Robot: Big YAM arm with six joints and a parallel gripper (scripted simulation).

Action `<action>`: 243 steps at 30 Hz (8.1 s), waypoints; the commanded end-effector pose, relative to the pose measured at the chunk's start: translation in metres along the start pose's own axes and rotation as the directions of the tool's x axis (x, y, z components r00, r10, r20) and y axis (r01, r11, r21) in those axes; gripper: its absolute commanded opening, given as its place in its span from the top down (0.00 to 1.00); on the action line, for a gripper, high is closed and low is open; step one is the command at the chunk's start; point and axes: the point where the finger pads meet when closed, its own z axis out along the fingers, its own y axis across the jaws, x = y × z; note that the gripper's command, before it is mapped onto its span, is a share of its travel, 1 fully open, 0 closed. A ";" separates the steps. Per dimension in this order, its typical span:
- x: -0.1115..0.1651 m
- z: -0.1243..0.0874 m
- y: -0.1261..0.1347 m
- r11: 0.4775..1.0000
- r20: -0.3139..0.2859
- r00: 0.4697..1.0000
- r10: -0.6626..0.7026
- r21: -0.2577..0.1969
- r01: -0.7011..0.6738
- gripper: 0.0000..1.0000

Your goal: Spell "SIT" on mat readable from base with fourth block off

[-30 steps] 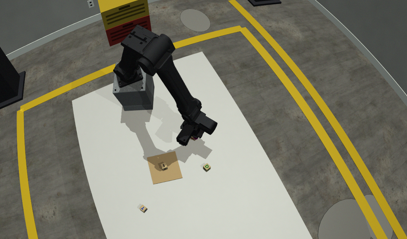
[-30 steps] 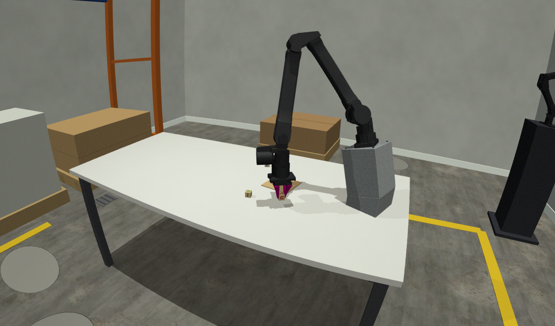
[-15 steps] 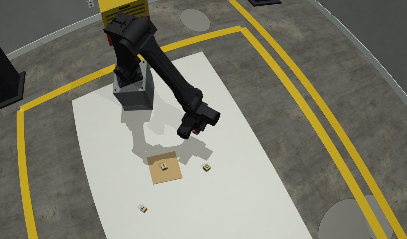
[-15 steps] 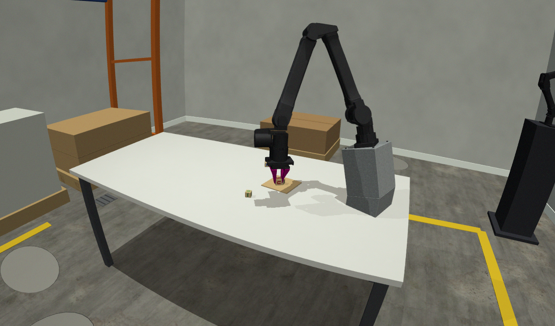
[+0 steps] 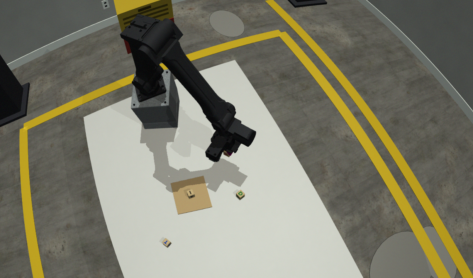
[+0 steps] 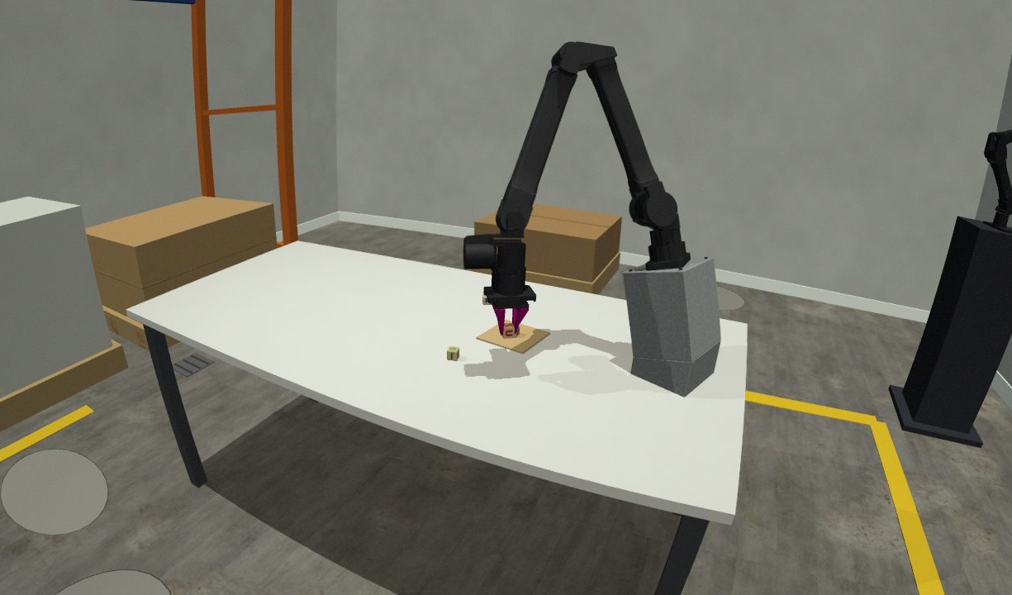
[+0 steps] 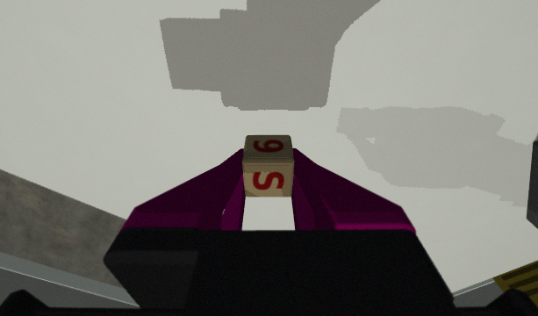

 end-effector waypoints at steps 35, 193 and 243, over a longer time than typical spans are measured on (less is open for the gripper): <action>-0.008 0.005 -0.003 0.996 -0.001 0.996 -0.085 0.024 0.085 0.78; -0.161 0.097 -0.043 -0.815 -0.006 -0.815 -0.580 -0.006 0.580 0.78; -0.162 0.098 -0.042 -0.814 -0.006 -0.814 -0.581 -0.002 0.581 0.78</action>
